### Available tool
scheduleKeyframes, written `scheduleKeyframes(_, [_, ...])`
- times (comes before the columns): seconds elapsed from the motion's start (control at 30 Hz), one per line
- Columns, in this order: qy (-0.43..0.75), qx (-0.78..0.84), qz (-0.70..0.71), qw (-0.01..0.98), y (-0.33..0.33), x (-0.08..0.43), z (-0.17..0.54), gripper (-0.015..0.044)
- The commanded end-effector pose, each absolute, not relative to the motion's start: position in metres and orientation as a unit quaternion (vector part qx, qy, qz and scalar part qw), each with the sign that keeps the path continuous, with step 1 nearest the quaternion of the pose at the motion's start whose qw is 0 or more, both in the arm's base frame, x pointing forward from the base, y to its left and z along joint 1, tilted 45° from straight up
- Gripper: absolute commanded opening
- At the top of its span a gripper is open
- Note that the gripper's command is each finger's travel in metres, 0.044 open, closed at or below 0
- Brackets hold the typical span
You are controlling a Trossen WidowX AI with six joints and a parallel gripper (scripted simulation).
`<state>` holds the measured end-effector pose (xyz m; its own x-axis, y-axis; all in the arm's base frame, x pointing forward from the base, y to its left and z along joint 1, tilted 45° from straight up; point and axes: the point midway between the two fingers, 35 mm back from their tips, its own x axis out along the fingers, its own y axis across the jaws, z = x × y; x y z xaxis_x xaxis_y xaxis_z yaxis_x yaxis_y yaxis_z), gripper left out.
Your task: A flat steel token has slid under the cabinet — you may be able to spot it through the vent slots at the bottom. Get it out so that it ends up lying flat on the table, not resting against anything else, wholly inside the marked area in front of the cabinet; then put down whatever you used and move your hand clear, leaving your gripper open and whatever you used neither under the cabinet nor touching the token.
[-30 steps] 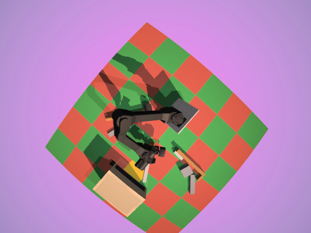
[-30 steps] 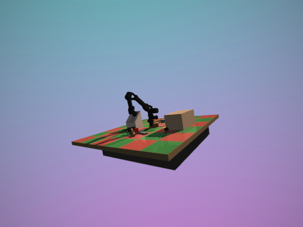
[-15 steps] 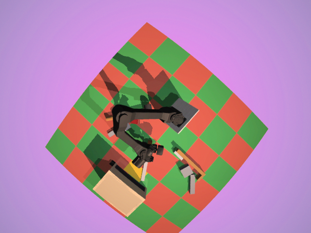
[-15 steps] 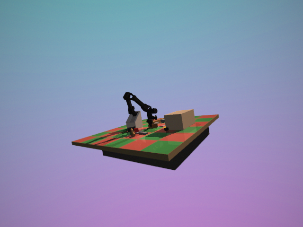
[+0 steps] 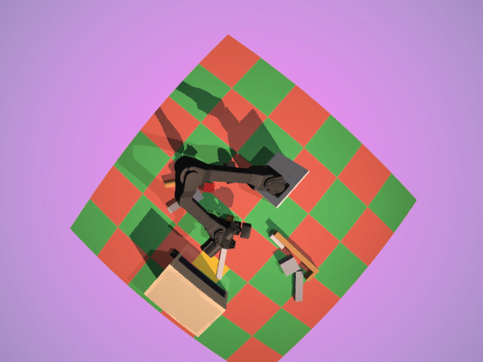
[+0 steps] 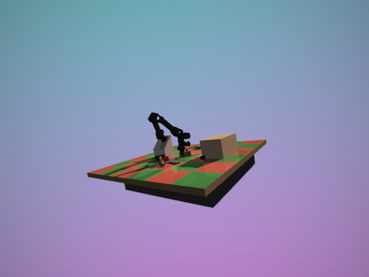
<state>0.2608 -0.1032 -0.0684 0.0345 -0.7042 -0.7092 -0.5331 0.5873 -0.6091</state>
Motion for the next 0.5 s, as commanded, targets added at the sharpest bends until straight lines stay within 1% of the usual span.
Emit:
scheduleKeyframes(0.0, [0.688, -0.450, -0.076, 0.565, -0.106, 0.262, -0.063, 0.0000])
scheduleKeyframes(0.47, [0.688, -0.450, -0.076, 0.565, -0.118, 0.263, -0.051, 0.0000])
